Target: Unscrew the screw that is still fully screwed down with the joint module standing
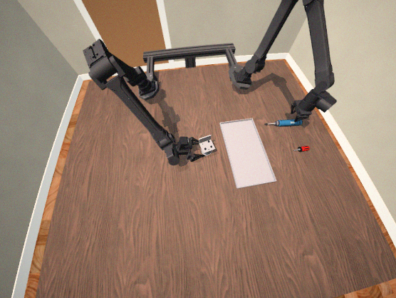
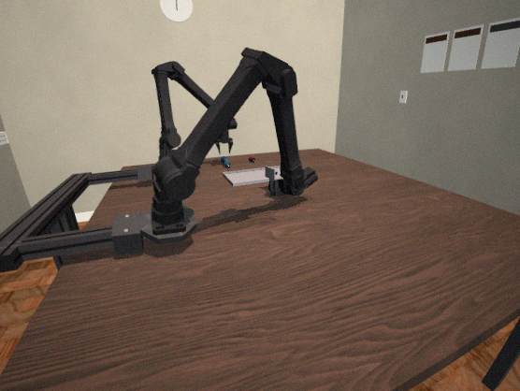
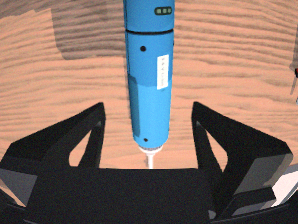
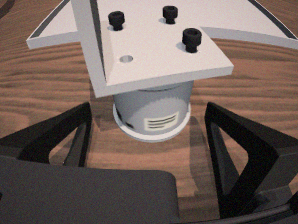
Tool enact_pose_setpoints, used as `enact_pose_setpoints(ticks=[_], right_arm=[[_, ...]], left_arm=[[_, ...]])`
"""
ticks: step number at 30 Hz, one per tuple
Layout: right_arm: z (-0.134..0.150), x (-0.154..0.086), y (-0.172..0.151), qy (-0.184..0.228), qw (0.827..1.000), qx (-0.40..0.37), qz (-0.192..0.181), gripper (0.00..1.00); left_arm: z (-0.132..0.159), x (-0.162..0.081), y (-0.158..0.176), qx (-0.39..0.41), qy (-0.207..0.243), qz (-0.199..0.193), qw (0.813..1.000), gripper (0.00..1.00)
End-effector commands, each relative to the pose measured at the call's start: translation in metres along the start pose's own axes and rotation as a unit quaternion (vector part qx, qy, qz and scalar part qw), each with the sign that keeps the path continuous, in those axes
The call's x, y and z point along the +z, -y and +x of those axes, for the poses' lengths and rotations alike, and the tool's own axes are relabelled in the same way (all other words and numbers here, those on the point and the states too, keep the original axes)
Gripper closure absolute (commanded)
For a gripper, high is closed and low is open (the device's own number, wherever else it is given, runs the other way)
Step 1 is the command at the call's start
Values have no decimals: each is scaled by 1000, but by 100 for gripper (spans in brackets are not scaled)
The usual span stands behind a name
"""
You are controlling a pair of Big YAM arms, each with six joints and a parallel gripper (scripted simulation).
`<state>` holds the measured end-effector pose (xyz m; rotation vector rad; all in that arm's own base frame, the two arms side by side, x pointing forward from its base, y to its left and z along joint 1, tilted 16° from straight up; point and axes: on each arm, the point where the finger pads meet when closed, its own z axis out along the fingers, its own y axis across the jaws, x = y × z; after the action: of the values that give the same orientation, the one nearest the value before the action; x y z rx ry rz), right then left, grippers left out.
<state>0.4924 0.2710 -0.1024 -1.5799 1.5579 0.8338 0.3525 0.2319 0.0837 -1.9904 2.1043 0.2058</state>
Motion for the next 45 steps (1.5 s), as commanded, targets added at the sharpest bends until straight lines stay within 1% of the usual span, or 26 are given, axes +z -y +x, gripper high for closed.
enact_pose_setpoints(ticks=[1,6,7,9,12,16,20,23,24,26,27,30,33,36,39,43,45], right_arm=[[-15,-20,12,5,1000,-18,13,14],[-18,-26,19,6,1000,-24,17,14],[-22,-20,16,7,1000,-28,11,14],[-22,-20,16,7,1000,-28,11,14],[-14,-30,11,4,1000,-17,12,14],[-17,-37,16,6,1000,-22,15,14],[-14,-44,11,4,1000,-18,13,14],[-18,-46,19,6,1000,-24,17,14],[-21,-40,15,7,1000,-27,11,14],[-21,-40,15,7,1000,-27,11,14],[-26,-34,7,6,1000,-28,2,14],[-31,-36,3,4,1000,-20,0,14],[-41,-38,8,5,1000,-19,4,14],[-45,-40,2,3,1000,-14,1,14],[-54,-42,10,5,1000,-20,5,14],[-54,-42,10,5,1000,-21,5,14],[-56,-43,4,4,1000,-16,2,14]], left_arm=[[-8,-10,10,-4,9,12,1000,35],[-8,-10,10,-4,9,12,1000,35],[-8,-10,10,-4,9,12,1000,35],[-8,-10,10,-4,9,12,1000,35],[-8,-10,10,-4,9,12,1000,35],[-8,-10,10,-4,9,12,1000,35],[-8,-10,10,-4,9,12,1000,35],[-8,-10,10,-4,9,12,1000,35],[-8,-10,10,-4,9,12,1000,35],[-8,-10,10,-4,9,12,1000,35],[-8,-10,10,-4,9,12,1000,35],[-8,-10,10,-4,9,12,1000,35],[-8,-10,10,-4,9,12,1000,35],[-8,-10,10,-4,9,12,1000,35],[-8,-10,10,-4,9,12,1000,35],[-8,-10,10,-4,9,12,1000,35],[-8,-10,10,-4,9,12,1000,35]])
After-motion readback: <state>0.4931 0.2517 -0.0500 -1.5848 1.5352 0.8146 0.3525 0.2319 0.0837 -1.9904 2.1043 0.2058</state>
